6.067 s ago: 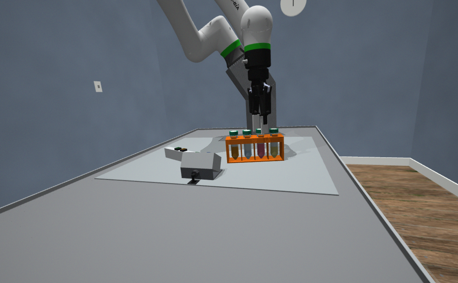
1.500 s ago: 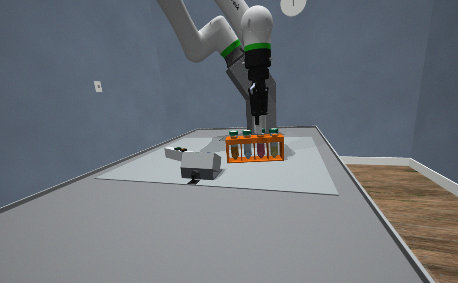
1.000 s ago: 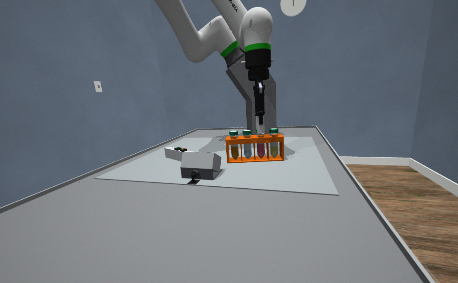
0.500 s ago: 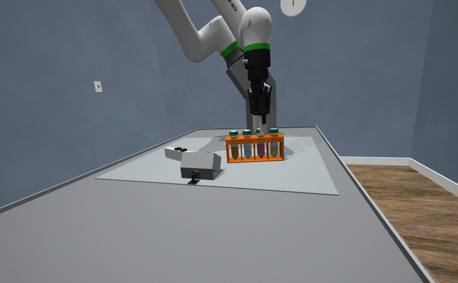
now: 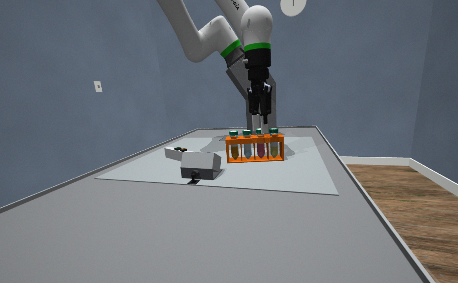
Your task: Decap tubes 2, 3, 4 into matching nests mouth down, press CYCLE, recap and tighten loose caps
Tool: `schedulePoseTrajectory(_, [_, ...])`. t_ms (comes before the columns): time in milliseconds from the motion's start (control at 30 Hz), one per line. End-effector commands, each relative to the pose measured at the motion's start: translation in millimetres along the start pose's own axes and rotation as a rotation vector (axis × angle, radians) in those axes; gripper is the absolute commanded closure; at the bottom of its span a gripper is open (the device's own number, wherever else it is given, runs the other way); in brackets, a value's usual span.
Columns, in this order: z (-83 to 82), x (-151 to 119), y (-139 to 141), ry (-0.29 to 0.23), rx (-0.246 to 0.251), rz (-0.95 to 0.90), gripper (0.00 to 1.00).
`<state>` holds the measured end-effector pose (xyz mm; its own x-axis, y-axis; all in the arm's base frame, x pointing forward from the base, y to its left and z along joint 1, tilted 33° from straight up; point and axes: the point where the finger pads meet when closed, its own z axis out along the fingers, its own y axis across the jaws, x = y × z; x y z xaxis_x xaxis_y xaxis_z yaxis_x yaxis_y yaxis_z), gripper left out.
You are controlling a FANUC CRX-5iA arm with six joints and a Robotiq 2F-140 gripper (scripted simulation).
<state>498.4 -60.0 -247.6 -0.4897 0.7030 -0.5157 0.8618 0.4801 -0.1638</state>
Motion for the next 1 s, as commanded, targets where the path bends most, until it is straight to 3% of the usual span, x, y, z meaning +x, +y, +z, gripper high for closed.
schedulePoseTrajectory(0, [-0.1,0.1,0.2,-0.001,-0.001,0.142,0.65])
schedulePoseTrajectory(67, [-0.1,0.1,0.2,-0.001,-0.001,0.309,0.65])
schedulePoseTrajectory(433, [-0.1,0.1,0.2,0.000,-0.001,0.761,0.65])
schedulePoseTrajectory(700, [-0.2,0.2,0.1,0.000,-0.001,0.761,0.65])
schedulePoseTrajectory(733, [-0.2,0.2,0.1,0.000,-0.001,0.761,1.00])
schedulePoseTrajectory(967, [-0.2,0.2,0.1,0.000,-0.001,0.761,1.00])
